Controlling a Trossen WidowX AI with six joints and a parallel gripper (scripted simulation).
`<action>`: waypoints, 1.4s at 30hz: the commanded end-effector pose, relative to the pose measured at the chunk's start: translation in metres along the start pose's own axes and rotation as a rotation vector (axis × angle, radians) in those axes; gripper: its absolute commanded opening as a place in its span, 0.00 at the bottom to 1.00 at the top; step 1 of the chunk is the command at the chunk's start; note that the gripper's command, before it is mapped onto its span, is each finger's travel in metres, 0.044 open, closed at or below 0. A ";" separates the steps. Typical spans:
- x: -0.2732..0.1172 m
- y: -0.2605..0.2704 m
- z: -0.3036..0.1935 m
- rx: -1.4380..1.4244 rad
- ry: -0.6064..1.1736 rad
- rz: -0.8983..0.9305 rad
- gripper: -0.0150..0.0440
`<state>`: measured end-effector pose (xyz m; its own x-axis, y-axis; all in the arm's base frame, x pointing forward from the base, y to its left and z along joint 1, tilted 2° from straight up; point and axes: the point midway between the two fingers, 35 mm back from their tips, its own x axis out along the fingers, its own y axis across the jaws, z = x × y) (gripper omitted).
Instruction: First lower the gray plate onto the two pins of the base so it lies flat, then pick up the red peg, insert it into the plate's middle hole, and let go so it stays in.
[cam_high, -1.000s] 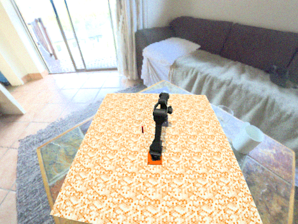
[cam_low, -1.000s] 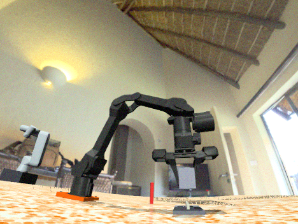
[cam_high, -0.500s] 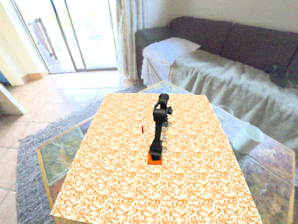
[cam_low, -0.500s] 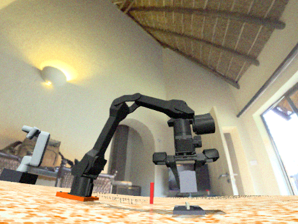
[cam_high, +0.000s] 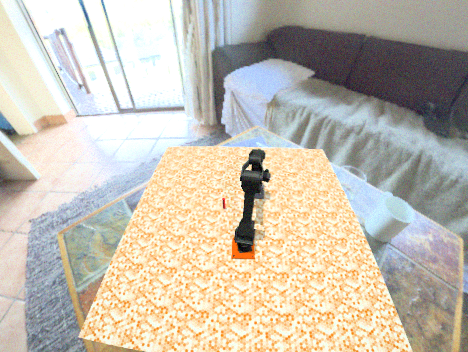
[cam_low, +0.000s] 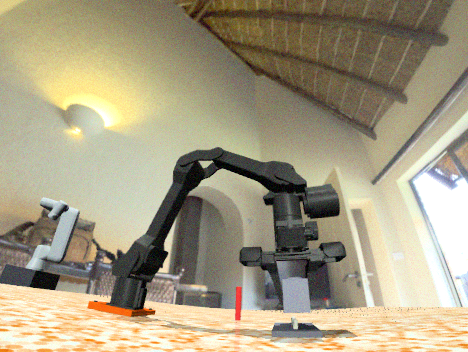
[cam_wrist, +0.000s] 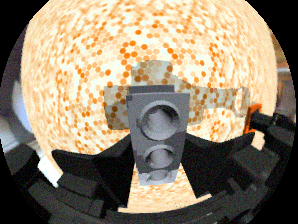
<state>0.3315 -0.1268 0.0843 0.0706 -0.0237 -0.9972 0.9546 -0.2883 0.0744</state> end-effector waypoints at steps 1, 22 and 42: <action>0.010 -0.002 -0.001 0.003 0.008 -0.015 0.25; 0.016 -0.001 0.000 0.000 0.000 -0.005 0.39; -0.002 0.003 0.000 0.001 0.001 -0.006 1.00</action>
<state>0.3301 -0.1261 0.0715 0.0527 -0.0169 -0.9985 0.9556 -0.2894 0.0553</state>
